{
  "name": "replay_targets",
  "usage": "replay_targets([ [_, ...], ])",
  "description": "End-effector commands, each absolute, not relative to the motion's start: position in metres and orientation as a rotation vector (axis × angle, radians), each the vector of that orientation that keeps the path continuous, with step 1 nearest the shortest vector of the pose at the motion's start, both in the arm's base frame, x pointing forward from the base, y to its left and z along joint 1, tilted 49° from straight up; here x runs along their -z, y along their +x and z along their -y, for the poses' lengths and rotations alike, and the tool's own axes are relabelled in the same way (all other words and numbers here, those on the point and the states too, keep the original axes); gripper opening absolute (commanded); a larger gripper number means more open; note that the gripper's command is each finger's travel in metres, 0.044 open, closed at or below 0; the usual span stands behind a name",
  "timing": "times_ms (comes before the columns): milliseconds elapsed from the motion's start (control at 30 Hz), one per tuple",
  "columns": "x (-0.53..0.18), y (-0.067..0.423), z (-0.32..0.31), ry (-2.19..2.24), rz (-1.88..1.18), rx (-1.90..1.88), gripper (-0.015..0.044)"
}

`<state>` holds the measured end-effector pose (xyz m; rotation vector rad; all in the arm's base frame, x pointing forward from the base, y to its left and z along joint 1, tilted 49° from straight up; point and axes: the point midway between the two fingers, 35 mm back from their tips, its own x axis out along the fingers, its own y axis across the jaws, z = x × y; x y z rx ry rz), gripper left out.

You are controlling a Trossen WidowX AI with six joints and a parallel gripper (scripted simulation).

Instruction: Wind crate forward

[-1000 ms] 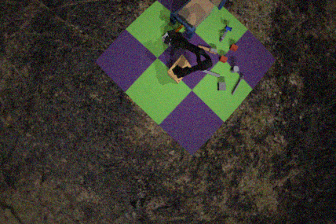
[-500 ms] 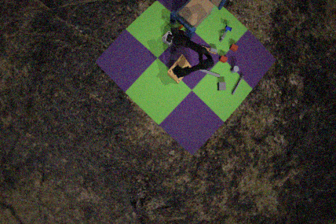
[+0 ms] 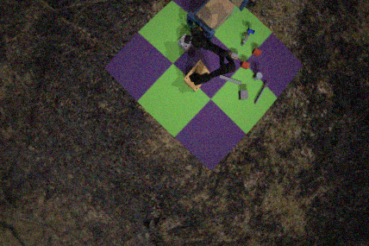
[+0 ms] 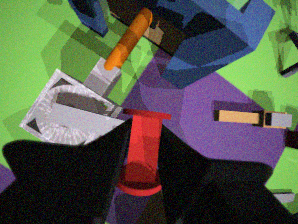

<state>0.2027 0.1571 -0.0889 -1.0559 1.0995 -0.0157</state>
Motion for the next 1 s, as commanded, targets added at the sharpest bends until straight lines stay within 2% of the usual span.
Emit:
replay_targets([
  [0,0.092,0.216,-0.162,-1.037,-1.086,0.029,0.0],
  [967,0.112,0.249,-0.189,-1.035,-1.083,0.029,0.0],
])
